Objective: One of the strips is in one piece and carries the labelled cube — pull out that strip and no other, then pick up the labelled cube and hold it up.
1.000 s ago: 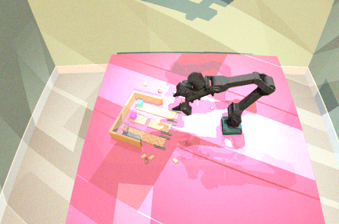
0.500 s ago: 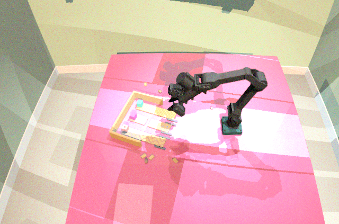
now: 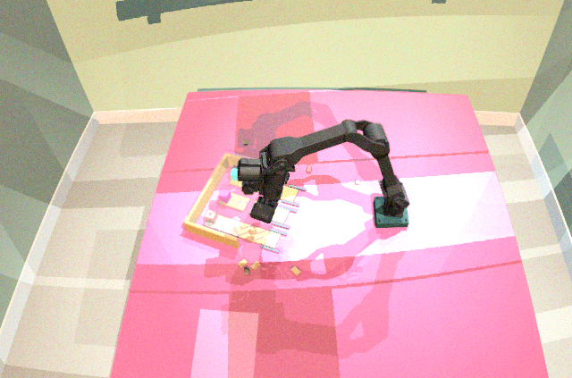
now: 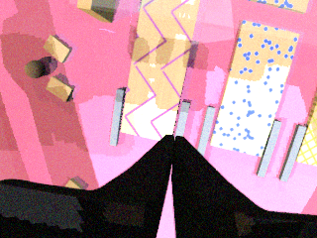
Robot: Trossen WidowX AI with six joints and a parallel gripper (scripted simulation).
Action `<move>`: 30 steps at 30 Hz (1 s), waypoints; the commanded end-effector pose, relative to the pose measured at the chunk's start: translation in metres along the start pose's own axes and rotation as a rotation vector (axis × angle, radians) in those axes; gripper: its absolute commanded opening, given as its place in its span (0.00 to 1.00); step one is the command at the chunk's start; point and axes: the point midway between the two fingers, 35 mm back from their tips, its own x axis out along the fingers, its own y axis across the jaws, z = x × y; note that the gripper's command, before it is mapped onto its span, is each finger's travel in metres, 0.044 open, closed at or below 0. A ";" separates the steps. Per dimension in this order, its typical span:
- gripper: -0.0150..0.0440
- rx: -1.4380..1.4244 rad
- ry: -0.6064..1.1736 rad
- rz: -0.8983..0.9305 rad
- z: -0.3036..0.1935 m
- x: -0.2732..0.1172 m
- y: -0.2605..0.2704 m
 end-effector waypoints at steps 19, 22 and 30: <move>0.25 0.066 0.202 -0.085 -0.010 0.060 0.027; 0.25 0.066 0.202 -0.085 -0.011 0.065 0.027; 0.25 0.066 0.202 -0.085 -0.015 0.078 0.027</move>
